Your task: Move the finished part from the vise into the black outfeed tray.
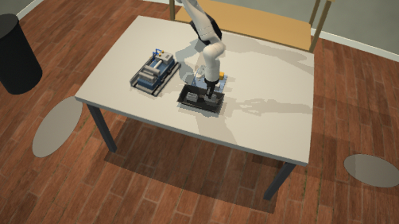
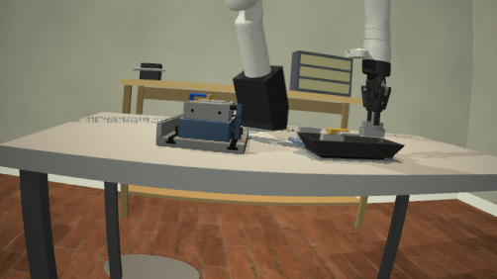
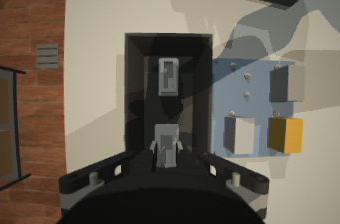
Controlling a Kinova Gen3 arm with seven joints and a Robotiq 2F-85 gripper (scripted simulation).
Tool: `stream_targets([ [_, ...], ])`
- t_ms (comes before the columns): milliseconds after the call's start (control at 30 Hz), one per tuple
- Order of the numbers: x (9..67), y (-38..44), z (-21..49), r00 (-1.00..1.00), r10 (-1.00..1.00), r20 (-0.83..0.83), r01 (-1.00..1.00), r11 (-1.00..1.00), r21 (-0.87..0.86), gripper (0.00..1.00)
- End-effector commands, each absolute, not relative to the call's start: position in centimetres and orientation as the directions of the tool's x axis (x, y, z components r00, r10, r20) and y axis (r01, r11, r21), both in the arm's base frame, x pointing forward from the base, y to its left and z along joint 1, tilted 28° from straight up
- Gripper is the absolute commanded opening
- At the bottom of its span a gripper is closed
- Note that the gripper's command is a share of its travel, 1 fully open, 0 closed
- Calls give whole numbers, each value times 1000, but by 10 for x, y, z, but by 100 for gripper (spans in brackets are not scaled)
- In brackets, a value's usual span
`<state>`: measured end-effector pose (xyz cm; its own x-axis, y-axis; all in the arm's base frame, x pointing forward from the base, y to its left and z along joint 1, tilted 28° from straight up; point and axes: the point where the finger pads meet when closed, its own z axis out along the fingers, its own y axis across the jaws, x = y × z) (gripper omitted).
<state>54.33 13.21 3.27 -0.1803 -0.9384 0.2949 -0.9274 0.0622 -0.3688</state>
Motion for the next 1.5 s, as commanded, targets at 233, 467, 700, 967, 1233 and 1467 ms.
stream_targets([
  [233,546,127,20,-181,-937,299,-929,63,-365,0],
  [467,548,124,14,-181,-937,299,-929,63,-365,0],
  [700,549,123,12,-181,-937,299,-929,63,-365,0],
  [967,550,123,11,-181,-937,299,-929,63,-365,0],
  [1233,550,123,11,-181,-937,299,-929,63,-365,0],
  [1467,550,123,11,-181,-937,299,-929,63,-365,0],
])
